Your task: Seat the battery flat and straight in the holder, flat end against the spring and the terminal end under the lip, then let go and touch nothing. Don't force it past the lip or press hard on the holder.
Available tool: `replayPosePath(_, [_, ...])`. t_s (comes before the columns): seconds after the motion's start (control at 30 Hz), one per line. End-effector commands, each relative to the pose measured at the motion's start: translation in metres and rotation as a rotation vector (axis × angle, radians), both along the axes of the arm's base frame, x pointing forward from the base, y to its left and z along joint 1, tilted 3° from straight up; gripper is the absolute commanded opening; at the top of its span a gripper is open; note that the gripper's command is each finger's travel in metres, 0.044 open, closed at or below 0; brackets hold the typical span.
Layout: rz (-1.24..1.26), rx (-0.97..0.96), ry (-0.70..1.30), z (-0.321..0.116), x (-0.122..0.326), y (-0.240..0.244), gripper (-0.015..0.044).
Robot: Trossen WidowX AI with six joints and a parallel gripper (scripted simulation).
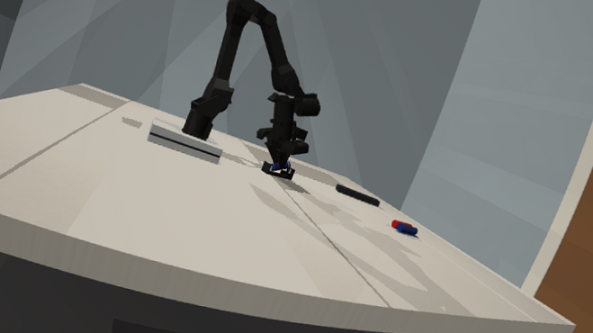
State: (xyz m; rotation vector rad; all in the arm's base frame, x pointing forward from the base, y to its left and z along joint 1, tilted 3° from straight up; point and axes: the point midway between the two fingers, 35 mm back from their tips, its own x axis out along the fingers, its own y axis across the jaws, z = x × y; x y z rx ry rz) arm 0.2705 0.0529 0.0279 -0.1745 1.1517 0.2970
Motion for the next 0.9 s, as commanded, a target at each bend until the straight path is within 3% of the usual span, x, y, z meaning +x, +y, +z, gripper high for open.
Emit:
replayPosePath(0.0, [-0.005,-0.014,0.039,-0.0041,-0.0027,-0.0013,0.0069])
replayPosePath(0.87, [0.002,-0.06,0.185,-0.0068,0.0033,0.0009,0.0069])
